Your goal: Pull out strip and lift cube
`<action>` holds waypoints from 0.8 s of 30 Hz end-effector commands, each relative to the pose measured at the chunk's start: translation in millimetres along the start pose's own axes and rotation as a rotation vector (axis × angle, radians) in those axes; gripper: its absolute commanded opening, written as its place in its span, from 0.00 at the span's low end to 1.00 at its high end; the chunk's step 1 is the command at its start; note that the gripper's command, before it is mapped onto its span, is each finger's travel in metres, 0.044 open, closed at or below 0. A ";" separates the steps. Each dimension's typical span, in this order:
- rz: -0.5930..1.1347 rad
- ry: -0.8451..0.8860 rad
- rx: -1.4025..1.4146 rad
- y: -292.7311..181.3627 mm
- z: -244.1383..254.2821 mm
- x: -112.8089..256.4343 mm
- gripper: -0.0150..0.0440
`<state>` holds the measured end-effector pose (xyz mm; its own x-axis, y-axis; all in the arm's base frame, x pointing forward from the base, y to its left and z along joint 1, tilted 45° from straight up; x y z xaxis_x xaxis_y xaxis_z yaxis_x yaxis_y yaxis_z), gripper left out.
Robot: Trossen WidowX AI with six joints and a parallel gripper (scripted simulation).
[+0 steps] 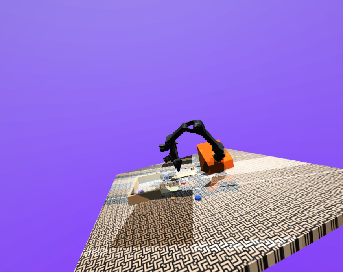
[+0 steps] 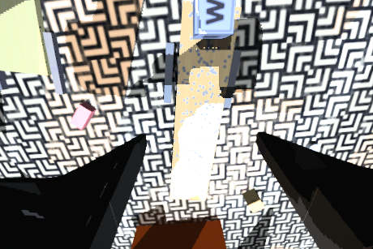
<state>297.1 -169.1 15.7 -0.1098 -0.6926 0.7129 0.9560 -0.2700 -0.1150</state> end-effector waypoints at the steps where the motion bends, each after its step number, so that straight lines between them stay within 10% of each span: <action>1: -0.001 0.006 -0.006 15.5 -0.3 0.8 1.00; 24: -0.003 0.006 -0.003 93.7 0.7 6.8 1.00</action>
<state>376.3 -196.5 13.7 -0.1142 -0.6911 0.7137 0.9565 -0.2705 -0.1088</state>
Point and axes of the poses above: the point midway between the two fingers, 35 mm back from their tips, its own x axis back along the fingers, its own z axis across the jaws, y = z × x, the point moved 10 cm from there along x, back along the fingers, and after that the axes turned 7 degrees about -x, right-handed, at the moved point
